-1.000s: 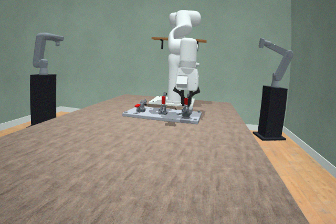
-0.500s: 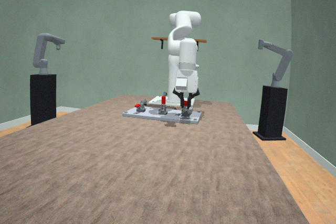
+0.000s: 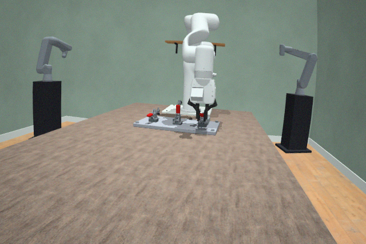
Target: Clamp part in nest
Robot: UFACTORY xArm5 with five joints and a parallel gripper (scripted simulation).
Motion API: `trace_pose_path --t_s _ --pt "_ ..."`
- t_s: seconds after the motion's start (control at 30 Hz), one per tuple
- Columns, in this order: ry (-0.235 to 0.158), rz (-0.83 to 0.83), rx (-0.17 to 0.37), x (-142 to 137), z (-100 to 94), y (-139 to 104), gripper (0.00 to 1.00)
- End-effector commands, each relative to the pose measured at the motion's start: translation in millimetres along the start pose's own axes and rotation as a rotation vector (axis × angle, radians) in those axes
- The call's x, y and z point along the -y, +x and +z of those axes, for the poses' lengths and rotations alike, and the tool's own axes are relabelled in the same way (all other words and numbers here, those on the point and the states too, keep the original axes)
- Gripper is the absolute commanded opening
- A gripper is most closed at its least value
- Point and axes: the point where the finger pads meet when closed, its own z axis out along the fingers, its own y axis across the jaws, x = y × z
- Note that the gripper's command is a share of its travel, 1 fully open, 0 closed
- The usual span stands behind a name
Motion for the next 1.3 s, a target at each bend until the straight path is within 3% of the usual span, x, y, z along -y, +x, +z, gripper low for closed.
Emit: trace_pose_path --t_s 0.0,1.27 --pt "0.000 0.000 0.000 0.0 2.6 1.6 0.00" --pt "0.000 0.000 0.000 -0.1 7.5 3.7 0.00"
